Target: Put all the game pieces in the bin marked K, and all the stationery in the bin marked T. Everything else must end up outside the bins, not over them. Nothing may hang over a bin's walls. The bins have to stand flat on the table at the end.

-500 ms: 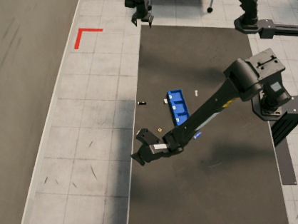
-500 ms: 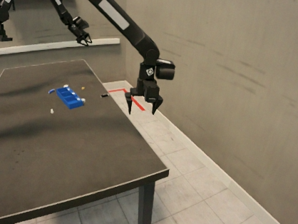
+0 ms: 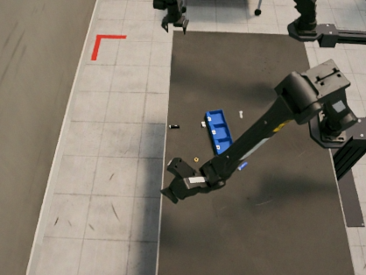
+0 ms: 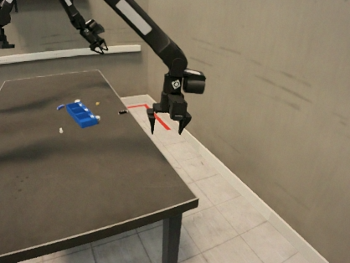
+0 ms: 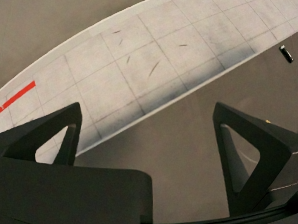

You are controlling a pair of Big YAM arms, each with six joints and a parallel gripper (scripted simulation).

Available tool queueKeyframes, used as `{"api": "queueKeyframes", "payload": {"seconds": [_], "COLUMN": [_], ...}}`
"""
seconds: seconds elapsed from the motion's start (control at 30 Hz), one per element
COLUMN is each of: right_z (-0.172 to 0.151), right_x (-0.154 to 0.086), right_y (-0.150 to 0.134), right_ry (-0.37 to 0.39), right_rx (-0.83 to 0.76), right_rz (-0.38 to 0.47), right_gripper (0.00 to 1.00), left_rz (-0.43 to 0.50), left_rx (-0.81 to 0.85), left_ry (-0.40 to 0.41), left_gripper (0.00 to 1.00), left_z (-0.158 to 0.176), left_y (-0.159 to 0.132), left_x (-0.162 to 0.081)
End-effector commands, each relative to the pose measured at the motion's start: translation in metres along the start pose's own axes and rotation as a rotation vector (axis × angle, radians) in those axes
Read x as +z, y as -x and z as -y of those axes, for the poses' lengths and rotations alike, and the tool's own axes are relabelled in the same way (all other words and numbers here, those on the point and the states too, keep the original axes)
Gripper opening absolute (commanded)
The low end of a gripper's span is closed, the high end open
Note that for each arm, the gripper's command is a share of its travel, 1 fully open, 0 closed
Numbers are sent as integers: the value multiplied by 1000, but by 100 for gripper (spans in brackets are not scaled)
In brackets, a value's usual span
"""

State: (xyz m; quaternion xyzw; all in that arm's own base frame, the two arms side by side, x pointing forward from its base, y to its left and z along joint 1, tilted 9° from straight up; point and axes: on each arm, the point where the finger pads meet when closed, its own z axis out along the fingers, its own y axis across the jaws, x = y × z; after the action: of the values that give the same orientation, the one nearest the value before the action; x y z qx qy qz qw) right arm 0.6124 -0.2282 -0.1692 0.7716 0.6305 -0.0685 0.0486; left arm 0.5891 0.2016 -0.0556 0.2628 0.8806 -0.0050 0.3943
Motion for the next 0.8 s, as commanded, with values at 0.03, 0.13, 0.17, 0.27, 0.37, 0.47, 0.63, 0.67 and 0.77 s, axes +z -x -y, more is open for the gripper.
{"api": "queueKeyframes", "payload": {"seconds": [0.03, 0.13, 0.17, 0.27, 0.37, 0.47, 0.63, 0.67, 0.77], "right_z": [-5, -5, -5, -5, -5, -5, -5, -5, -5], "right_x": [-7, -7, -7, -7, -7, -7, -7, -7, -7], "right_y": [1, 1, 1, 1, 1, 1, 1, 1, 1], "right_ry": [13, 13, 13, 13, 13, 13, 13, 13, 13], "right_rx": [1, 1, 1, 1, 1, 1, 1, 1, 1], "right_rz": [2, 2, 2, 2, 2, 2, 2, 2, 2], "right_gripper": [100, 100, 100, 100, 100, 100, 100, 100, 100], "left_rz": [7, 7, 7, 7, 6, 2, -5, -9, -24], "left_rx": [6, 6, 6, 6, 7, 9, 13, 15, 24], "left_ry": [7, 7, 7, 7, 7, 7, 7, 7, 8], "left_gripper": [100, 100, 100, 100, 100, 100, 100, 100, 100], "left_z": [-3, -4, -4, -4, -4, -4, -2, -2, 1], "left_y": [5, 15, 20, 24, 24, 24, 23, 23, 21], "left_x": [-2, -11, -16, -20, -21, -22, -24, -25, -29]}}
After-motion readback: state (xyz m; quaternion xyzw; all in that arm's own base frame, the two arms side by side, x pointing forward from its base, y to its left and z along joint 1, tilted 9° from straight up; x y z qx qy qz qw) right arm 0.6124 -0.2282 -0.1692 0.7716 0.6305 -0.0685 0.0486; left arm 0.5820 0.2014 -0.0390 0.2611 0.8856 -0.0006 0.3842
